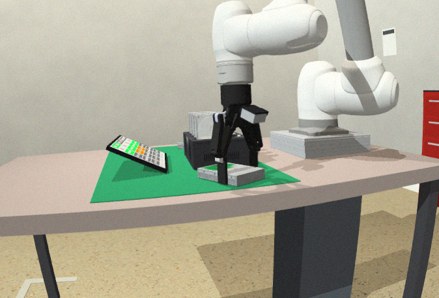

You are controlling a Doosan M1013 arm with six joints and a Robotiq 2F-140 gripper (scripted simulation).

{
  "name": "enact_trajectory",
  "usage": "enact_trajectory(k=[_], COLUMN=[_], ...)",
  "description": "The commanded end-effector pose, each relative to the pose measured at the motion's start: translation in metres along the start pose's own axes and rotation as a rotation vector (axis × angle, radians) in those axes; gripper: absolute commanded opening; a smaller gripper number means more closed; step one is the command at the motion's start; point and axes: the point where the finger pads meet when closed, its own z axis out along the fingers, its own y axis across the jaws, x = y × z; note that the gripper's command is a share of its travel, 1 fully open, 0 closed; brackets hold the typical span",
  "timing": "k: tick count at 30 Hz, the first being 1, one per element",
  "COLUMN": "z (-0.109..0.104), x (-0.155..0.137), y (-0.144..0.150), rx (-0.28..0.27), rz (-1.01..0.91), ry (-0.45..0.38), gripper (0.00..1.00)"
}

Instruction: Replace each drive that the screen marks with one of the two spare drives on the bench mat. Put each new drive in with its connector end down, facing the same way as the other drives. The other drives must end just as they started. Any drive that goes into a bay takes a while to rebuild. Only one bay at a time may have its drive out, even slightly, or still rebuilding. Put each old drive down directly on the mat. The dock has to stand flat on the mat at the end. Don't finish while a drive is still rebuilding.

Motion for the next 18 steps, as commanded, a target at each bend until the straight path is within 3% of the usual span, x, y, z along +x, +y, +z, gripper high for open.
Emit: enact_trajectory(k=[1, 7, 8, 18], z=[-0.0008, -0.0012, -0.0012, -0.0012], x=[0.0002, 0.0002, 0.0002, 0.0002], y=[0.0004, 0.0004, 0.0004, 0.0004], rx=[-0.001, -0.001, -0.001, -0.001], rz=[0.0, 0.0, 0.0, 0.0], ry=[0.0, 0.0, 0.0, 0.0], gripper=[0.71, 0.7, 0.1, 0.1])
